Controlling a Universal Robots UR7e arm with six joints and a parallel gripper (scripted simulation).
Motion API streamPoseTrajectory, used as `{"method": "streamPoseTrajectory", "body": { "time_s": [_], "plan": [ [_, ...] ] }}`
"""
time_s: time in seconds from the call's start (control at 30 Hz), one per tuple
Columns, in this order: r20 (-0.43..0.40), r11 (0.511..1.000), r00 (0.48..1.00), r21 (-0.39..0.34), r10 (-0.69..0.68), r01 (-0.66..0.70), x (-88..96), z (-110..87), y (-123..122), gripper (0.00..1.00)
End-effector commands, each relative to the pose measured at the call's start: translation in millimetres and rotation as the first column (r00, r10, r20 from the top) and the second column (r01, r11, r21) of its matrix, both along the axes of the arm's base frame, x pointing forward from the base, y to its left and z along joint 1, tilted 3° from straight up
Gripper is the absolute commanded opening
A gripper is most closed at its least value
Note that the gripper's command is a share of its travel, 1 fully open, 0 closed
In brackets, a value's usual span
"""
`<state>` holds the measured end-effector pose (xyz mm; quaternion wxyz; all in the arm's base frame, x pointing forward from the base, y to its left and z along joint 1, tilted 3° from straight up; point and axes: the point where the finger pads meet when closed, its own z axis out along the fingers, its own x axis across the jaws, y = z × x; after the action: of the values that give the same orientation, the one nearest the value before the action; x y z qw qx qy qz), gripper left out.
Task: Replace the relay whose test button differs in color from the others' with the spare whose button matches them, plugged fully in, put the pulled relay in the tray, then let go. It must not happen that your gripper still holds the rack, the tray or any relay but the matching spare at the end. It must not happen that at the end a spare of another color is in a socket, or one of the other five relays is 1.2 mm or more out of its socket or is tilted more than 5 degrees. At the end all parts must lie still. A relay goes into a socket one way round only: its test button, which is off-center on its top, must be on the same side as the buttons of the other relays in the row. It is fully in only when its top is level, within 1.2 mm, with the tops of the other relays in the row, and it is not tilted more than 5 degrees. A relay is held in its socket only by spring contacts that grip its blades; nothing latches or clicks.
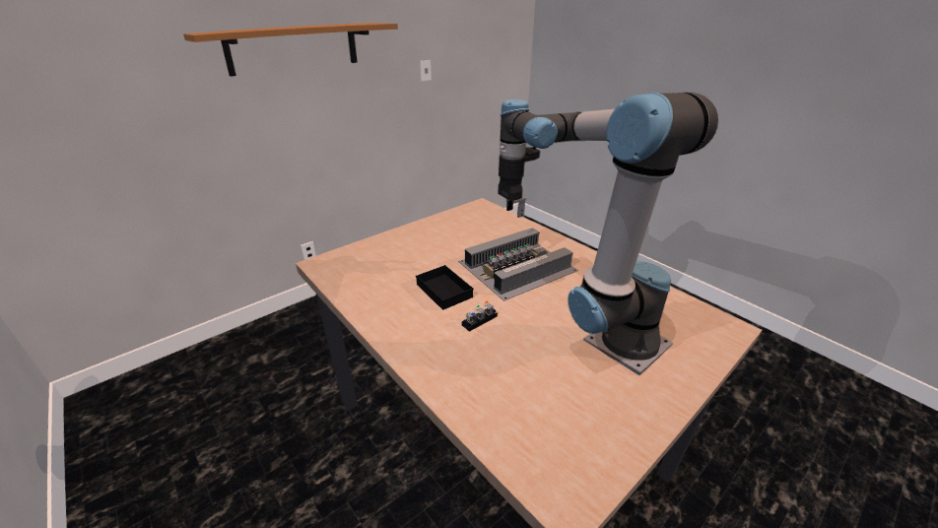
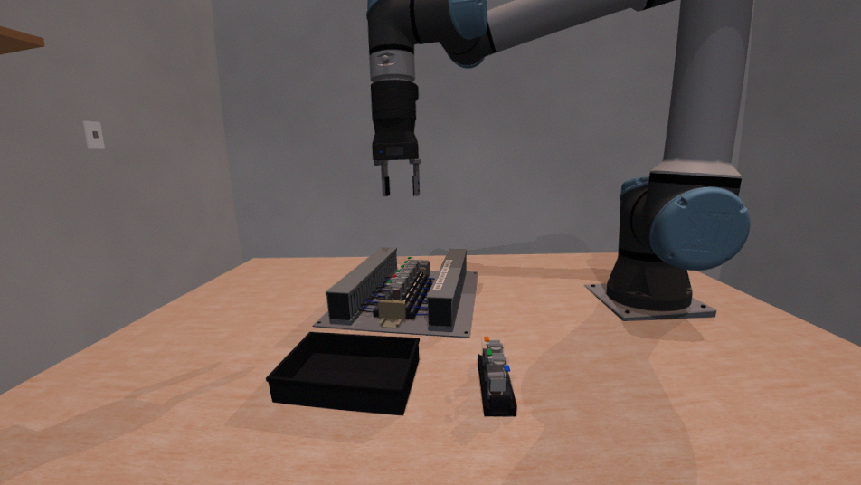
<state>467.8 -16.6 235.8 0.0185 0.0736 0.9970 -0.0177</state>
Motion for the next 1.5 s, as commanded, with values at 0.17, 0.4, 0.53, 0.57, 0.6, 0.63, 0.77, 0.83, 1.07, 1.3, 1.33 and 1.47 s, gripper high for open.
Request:
{"method": "streamPoseTrajectory", "body": {
  "time_s": [0.17, 0.4, 0.53, 0.57, 0.6, 0.63, 0.77, 0.83, 1.07, 1.3, 1.33, 1.47],
  "plan": [
    [0.002, 1.000, 1.000, 0.000, 0.000, 0.000, 0.3, 0.6, -0.1, 1.00],
    [0.002, 1.000, 1.000, 0.000, 0.000, 0.000, 0.3, 0.6, -0.1, 1.00],
    [0.002, 1.000, 1.000, 0.000, 0.000, 0.000, 2.6, -21.4, 9.3, 1.00],
    [0.001, 1.000, 1.000, 0.000, 0.000, 0.000, 3.7, -32.4, 14.0, 1.00],
    [0.001, 1.000, 1.000, 0.000, 0.000, 0.000, 4.8, -43.4, 18.7, 1.00],
    [0.001, 1.000, 1.000, 0.000, 0.000, 0.000, 6.0, -54.4, 23.3, 1.00],
    [0.001, 1.000, 1.000, 0.000, 0.000, 0.000, 6.0, -54.4, 23.3, 1.00],
    [0.001, 1.000, 1.000, 0.000, 0.000, 0.000, 6.0, -54.4, 23.3, 1.00],
    [0.000, 1.000, 1.000, 0.000, 0.000, 0.000, 6.8, -64.8, 27.8, 1.00],
    [0.002, 1.000, 1.000, 0.000, 0.000, 0.000, 11.6, -108.7, 46.5, 1.00],
    [0.002, 1.000, 1.000, 0.000, 0.000, 0.000, 11.6, -108.7, 46.5, 1.00],
    [0.002, 1.000, 1.000, 0.000, 0.000, 0.000, 11.6, -108.7, 46.5, 1.00]
  ]
}}
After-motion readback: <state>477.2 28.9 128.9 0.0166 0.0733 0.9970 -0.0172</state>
